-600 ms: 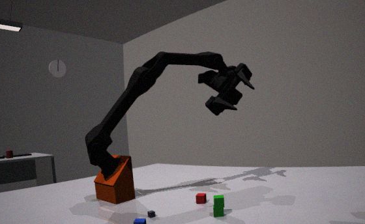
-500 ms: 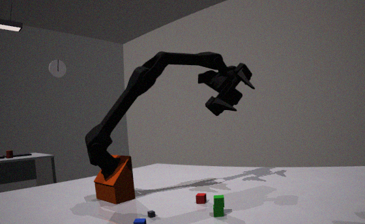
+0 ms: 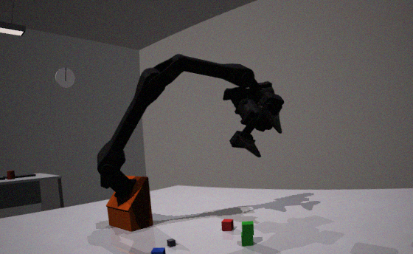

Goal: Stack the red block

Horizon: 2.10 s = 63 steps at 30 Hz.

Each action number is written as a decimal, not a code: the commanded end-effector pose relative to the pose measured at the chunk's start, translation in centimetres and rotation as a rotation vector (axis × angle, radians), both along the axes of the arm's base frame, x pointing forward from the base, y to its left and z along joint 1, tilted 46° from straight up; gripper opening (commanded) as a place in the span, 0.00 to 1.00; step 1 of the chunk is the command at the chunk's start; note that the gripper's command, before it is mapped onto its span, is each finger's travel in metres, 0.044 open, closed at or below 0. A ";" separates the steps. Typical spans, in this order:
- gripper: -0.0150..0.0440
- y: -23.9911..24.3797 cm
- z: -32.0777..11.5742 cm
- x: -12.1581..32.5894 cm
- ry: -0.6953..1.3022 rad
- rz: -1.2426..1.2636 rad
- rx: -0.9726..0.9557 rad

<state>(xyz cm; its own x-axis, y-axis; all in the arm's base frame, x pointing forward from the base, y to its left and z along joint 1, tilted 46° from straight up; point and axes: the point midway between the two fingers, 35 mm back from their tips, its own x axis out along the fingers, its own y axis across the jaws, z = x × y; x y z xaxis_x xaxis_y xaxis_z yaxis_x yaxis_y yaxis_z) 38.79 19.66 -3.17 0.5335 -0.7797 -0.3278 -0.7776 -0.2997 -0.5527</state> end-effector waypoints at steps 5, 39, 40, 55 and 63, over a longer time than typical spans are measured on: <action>1.00 -5.2 -1.4 -2.2 -0.108 -0.282 0.235; 1.00 -15.8 -5.4 -8.8 -0.404 -0.945 0.583; 1.00 -16.3 -5.9 -8.9 -0.405 -0.945 0.582; 1.00 -17.5 -7.0 -9.0 -0.405 -0.944 0.581; 1.00 -18.4 -7.9 -9.0 -0.405 -0.944 0.581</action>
<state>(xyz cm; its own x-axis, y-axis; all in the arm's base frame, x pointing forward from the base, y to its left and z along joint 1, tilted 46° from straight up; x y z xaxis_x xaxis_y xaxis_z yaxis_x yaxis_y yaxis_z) 29.94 1.81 -10.61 -0.0271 -0.7053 -0.7084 -0.2874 0.6842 -0.6703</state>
